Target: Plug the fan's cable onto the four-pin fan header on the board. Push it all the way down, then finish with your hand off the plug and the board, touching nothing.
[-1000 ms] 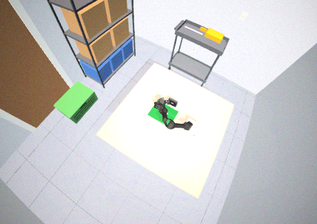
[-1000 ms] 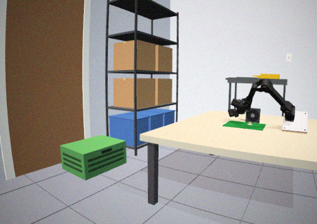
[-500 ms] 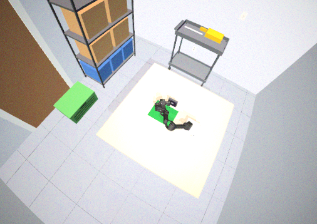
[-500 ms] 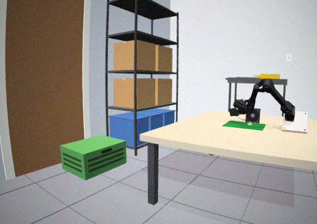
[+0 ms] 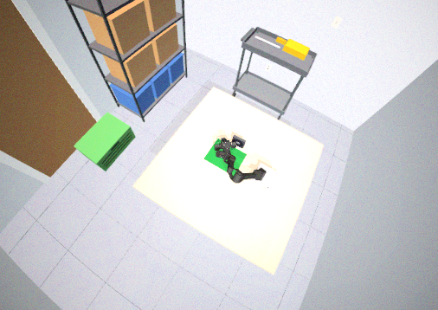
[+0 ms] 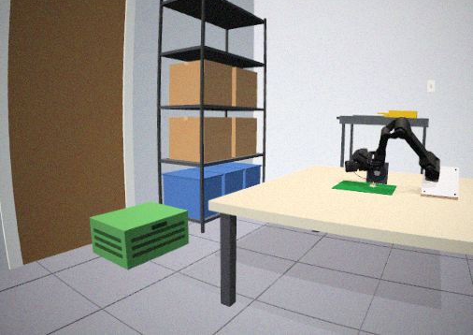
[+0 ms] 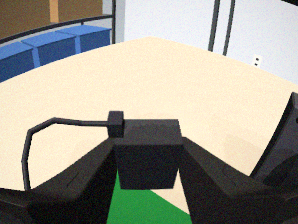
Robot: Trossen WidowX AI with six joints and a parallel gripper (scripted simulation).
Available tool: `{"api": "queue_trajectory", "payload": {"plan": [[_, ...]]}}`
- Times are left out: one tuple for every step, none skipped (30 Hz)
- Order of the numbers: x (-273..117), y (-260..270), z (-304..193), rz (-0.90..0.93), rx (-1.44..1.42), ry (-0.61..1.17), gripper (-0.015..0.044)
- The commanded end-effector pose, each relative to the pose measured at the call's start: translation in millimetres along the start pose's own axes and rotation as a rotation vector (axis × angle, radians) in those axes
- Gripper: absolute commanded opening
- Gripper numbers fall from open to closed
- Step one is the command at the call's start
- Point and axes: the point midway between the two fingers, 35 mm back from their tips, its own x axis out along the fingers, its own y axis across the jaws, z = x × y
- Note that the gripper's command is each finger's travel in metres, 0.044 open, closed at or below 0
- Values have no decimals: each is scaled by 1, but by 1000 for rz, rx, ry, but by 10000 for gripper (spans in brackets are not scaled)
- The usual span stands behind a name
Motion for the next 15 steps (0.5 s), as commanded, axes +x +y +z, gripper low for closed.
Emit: {"api": "queue_trajectory", "payload": {"plan": [[-6, 0, 2, 14, 24, -28, 0], [-6, 0, 2, 14, 25, -29, 0], [-6, 0, 2, 14, 24, -28, 0], [-5, 0, 3, 12, 21, -25, 0], [-5, 0, 4, 10, 17, -20, 0], [-4, 0, 5, 8, 12, -16, 0], [-4, 0, 5, 6, 9, -13, 0], [-4, 0, 5, 6, 8, -12, 0], [-4, 0, 5, 6, 8, -12, 0], [-4, 0, 5, 6, 8, -12, 0], [-4, 0, 5, 6, 8, -12, 0], [-4, 0, 5, 6, 8, -12, 0], [-4, 0, 5, 6, 8, -12, 0], [-4, 0, 5, 6, 8, -12, 0], [-4, 0, 6, 6, 9, -12, 0]]}}
